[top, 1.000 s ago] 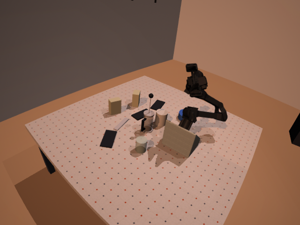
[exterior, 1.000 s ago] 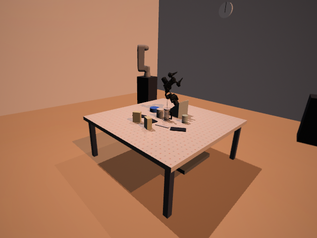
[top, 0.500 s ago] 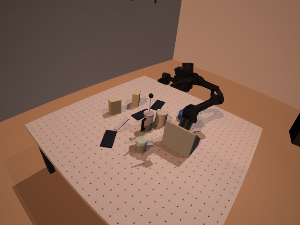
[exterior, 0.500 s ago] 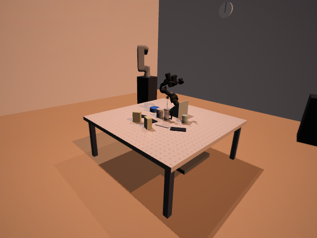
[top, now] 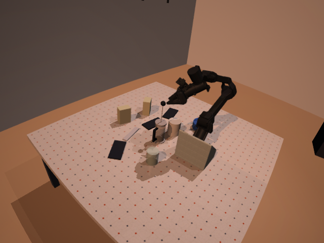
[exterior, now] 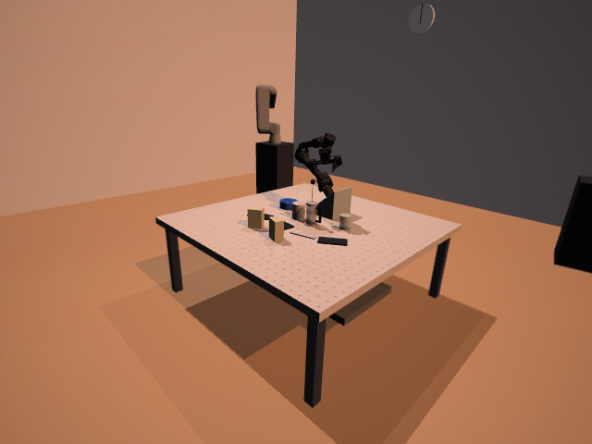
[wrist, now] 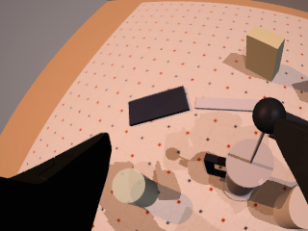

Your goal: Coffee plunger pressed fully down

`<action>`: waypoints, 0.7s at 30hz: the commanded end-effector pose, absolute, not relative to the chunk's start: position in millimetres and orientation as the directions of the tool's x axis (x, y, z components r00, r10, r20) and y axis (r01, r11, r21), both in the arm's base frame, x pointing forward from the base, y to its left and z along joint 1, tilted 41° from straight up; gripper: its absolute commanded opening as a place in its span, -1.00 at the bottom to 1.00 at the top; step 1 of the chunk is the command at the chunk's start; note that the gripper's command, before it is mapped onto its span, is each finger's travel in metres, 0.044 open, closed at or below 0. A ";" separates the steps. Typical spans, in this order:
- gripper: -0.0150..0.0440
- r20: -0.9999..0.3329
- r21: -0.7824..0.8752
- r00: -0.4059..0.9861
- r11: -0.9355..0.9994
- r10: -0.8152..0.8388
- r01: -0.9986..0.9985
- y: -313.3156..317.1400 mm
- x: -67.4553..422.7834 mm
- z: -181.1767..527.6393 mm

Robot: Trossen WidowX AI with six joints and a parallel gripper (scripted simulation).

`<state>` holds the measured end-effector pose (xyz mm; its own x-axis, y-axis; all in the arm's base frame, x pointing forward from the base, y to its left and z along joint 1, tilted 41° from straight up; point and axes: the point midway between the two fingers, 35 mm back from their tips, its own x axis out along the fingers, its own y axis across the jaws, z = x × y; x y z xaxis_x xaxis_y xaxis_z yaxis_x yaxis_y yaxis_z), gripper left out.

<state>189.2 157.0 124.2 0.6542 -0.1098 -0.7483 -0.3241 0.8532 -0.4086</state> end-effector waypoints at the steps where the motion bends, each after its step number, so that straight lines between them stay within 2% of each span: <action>1: 1.00 -0.462 -0.647 0.812 0.762 -0.357 -0.033 135.1 203.3 145.3; 5: 1.00 -0.459 -0.647 0.812 0.762 -0.360 -0.029 114.4 198.9 122.8; 21: 1.00 -0.463 -0.645 0.809 0.763 -0.362 -0.028 111.0 206.7 116.3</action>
<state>203.4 113.9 119.9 0.8098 -0.3578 -0.4649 -0.0285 0.7675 -0.6404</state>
